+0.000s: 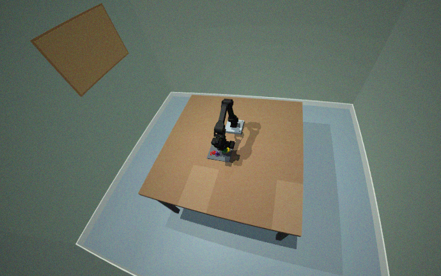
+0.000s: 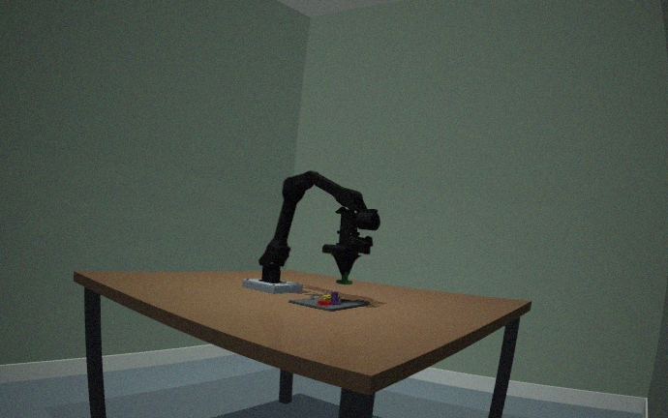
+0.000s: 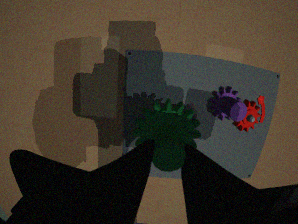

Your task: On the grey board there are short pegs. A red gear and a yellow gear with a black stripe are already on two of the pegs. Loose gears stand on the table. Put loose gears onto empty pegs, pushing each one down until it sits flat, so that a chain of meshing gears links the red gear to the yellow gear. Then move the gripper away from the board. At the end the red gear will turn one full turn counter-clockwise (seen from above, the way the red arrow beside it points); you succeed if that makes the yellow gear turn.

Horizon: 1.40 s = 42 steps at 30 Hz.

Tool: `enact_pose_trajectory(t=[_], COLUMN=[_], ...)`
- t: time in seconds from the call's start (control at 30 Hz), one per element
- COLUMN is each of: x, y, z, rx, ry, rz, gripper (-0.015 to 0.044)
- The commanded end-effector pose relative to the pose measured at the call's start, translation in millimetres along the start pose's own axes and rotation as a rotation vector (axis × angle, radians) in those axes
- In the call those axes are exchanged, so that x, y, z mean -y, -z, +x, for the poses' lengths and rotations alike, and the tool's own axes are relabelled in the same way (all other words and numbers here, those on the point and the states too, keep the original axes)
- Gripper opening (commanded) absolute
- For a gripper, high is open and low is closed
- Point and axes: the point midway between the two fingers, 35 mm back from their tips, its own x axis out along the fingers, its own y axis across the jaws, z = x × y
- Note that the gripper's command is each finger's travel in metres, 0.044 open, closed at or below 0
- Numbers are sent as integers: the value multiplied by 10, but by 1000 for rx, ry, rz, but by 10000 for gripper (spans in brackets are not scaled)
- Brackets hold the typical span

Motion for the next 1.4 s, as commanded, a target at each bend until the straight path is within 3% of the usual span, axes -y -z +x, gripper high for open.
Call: enact_pose_trajectory(t=[0.0, 0.57, 1.37], x=[95, 303, 304], y=[-30, -80, -79], z=[48, 107, 94], rx=[-1, 0, 1], ry=[2, 5, 5], rz=[-6, 32, 715], gripper=[0, 0, 0])
